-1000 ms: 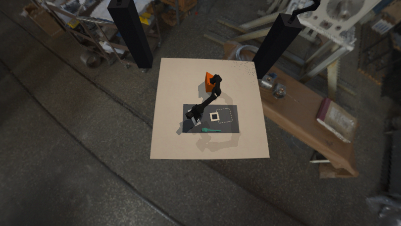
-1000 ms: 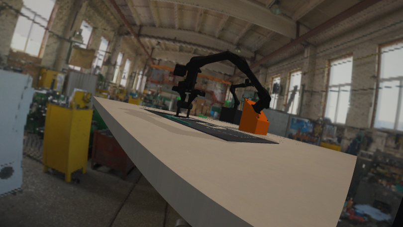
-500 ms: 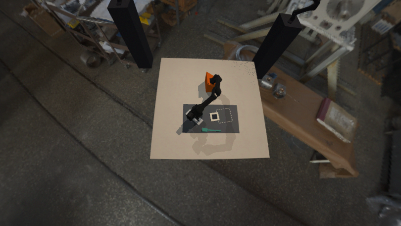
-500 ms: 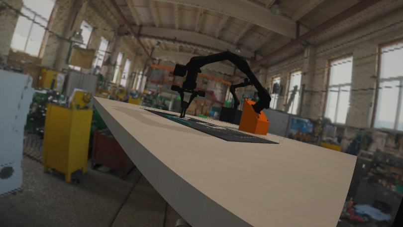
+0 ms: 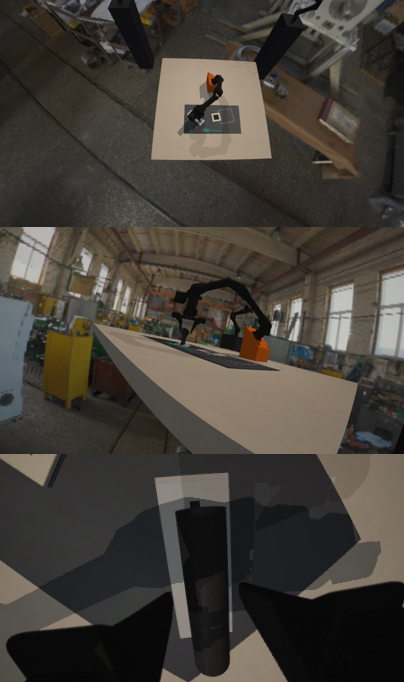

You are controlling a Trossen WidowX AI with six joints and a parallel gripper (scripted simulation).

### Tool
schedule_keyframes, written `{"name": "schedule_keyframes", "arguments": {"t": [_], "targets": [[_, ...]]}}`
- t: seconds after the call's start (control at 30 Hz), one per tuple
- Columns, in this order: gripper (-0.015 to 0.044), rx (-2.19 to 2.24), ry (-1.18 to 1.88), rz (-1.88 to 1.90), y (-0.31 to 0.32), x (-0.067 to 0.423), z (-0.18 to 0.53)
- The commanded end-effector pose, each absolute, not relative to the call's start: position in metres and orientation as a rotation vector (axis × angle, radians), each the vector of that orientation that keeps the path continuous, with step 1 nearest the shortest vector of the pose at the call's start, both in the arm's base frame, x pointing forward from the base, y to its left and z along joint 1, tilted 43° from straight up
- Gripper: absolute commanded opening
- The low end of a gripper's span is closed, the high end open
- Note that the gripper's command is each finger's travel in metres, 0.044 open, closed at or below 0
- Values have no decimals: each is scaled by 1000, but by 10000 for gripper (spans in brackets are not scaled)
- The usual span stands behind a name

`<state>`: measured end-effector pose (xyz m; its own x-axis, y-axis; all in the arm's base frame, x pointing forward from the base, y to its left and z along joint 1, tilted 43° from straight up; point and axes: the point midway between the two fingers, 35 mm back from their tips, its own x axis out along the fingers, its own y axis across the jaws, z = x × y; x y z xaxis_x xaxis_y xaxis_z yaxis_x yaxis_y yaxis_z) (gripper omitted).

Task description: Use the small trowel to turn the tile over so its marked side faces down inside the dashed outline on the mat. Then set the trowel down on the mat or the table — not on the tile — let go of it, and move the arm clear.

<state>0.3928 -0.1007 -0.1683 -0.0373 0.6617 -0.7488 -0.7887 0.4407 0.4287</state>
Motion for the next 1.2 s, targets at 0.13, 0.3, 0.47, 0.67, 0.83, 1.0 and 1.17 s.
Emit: {"name": "schedule_keyframes", "arguments": {"t": [0.13, 0.3, 0.47, 0.67, 0.83, 1.0, 1.17], "targets": [[270, -147, 1097, 1175, -101, 393, -168], [270, -147, 1097, 1175, -101, 393, -168], [270, -161, 1088, 1184, -124, 393, -141], [270, -164, 1085, 1187, -131, 392, -133], [270, -163, 1086, 1187, -130, 392, -134], [270, -157, 1090, 1182, -125, 393, -140], [270, -151, 1095, 1177, -120, 393, -146]]}}
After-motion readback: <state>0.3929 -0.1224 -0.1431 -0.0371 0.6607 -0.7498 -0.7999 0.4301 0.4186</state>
